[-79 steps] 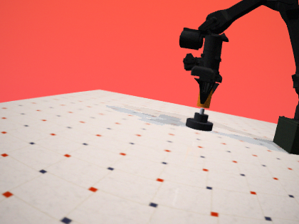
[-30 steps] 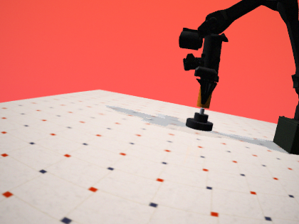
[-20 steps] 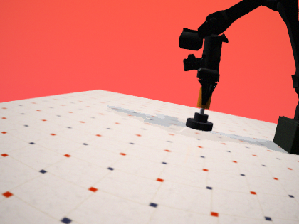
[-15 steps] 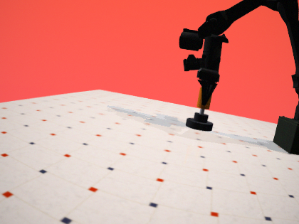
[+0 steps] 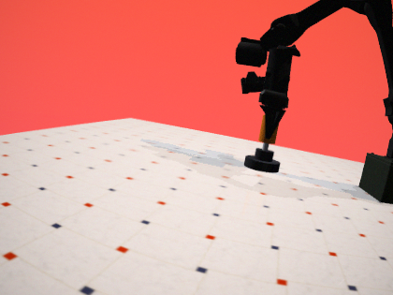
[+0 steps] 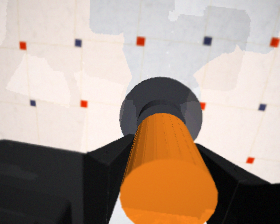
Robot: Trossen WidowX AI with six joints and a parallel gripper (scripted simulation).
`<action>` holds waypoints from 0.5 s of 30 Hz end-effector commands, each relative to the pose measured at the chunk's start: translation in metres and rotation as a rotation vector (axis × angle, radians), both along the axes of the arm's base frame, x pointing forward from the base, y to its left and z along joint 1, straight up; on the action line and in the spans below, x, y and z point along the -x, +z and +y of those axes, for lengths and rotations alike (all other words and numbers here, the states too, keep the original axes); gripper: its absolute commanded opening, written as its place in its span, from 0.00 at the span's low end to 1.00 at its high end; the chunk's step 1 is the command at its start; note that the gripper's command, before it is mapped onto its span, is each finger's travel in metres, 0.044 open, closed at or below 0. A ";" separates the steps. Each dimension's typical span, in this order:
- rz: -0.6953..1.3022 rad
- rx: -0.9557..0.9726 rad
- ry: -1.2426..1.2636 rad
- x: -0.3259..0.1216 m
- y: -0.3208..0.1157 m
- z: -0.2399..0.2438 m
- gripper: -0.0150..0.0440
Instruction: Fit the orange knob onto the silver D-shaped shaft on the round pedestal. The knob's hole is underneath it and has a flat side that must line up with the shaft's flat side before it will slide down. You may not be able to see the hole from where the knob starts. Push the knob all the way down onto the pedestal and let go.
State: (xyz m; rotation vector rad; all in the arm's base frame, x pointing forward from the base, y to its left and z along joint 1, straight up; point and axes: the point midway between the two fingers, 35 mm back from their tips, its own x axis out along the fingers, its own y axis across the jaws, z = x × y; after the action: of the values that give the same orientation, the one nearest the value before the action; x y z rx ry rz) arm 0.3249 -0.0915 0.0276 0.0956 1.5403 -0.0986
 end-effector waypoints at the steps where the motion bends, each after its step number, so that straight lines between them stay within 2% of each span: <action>1: -0.001 0.001 0.006 0.000 -0.001 0.000 0.25; 8: -0.001 0.002 0.015 -0.001 0.005 0.000 0.25; 15: 0.000 0.007 0.215 -0.002 0.004 -0.001 0.25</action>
State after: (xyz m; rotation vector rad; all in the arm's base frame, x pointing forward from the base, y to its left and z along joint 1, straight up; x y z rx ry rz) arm 0.3258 -0.0918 0.0309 -0.0309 1.5445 0.0257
